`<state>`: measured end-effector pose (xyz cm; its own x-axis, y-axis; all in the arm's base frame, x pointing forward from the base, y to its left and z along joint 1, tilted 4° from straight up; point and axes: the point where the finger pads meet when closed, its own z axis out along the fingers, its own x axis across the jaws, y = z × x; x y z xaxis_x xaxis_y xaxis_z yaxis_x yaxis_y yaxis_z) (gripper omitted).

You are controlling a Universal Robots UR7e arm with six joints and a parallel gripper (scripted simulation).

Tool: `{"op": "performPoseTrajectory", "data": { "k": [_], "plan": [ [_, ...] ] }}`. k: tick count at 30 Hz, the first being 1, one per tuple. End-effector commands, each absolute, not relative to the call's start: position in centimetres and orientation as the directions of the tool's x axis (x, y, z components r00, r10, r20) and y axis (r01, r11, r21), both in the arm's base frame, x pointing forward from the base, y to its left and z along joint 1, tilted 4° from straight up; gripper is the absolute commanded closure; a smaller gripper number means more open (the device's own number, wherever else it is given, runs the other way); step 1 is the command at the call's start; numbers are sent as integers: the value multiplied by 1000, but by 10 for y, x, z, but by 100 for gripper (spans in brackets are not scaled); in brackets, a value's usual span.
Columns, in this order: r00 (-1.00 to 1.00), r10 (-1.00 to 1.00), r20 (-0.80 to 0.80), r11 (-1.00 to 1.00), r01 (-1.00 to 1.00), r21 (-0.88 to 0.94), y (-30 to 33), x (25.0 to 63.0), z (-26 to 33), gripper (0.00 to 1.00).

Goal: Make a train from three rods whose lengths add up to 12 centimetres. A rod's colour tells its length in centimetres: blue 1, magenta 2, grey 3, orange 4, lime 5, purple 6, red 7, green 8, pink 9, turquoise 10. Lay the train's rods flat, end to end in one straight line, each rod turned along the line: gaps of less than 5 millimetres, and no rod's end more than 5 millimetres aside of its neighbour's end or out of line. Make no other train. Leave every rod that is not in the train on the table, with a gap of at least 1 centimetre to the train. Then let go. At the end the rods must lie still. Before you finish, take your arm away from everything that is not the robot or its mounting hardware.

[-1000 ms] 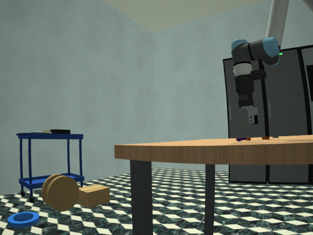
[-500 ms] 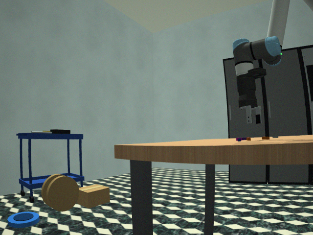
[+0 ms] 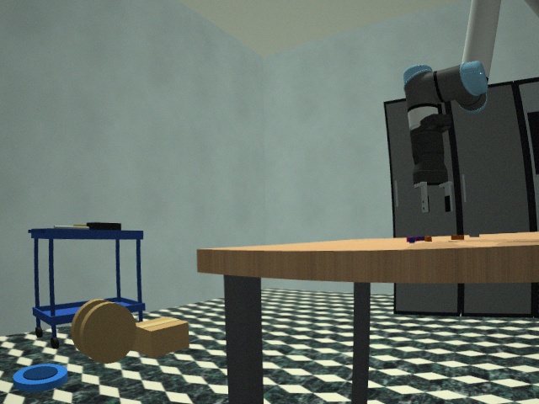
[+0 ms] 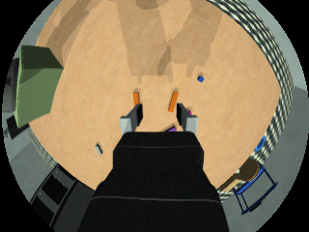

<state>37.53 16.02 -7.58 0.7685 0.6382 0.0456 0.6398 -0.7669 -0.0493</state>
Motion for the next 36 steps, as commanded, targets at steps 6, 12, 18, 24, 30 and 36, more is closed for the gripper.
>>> {"op": "performPoseTrajectory", "data": {
  "k": [6, 12, 18, 24, 30, 36],
  "plan": [
    [922, 387, 31, -920, 388, -60, 166, 376, -75, 0],
    [979, 204, 19, -977, 204, -65, 168, 377, -75, 0],
    [999, 44, 8, -997, 45, -67, 170, 378, -75, 0],
    [990, -141, -5, -988, -141, -67, 170, 379, -75, 0],
    [947, -320, -17, -945, -321, -65, 170, 380, -75, 0],
    [909, -415, -24, -907, -416, -63, 170, 380, -75, 0]
  ]
}}
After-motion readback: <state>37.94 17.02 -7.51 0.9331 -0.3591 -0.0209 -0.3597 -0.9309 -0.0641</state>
